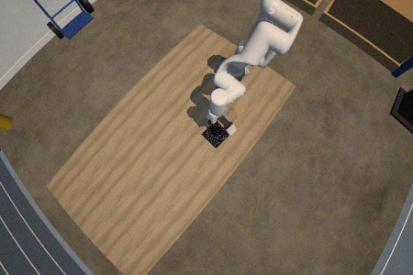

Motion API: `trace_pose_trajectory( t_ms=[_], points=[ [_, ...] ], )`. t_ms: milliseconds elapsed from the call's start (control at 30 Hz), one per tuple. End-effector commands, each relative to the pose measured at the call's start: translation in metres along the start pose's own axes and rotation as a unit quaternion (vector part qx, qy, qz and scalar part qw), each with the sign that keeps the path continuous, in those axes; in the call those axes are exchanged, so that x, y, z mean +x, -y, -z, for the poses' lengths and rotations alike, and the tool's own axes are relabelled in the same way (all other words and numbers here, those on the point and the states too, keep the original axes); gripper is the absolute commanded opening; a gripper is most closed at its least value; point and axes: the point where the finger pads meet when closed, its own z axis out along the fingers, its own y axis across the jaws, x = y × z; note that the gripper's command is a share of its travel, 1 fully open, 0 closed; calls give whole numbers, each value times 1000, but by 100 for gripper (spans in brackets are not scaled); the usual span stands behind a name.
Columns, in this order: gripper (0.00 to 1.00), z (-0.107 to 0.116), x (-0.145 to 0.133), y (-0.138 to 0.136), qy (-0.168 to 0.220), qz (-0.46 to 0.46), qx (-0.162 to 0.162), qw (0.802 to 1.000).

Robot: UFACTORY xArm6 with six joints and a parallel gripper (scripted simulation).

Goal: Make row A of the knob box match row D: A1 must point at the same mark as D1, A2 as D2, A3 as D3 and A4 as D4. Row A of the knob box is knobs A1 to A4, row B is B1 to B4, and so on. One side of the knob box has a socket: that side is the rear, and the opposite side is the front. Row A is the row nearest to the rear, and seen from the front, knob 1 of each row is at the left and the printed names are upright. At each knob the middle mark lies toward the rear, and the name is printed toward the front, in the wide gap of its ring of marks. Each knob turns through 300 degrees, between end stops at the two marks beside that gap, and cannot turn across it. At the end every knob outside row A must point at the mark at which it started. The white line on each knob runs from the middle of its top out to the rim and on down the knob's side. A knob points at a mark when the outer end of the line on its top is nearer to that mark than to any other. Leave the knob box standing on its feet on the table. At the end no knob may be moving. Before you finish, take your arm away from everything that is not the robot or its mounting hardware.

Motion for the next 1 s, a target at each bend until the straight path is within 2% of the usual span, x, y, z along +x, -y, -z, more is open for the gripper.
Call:
trace_pose_trajectory(
  t_ms=[0, 500, 967],
  points=[
    [19, 1, 1, -1, -1, 0, -2, 1000],
    [19, -1, 1, -1, -1, 0, -2, 1000],
    [19, -12, 0, -1, -1, 0, -1, 1000]
  ],
)
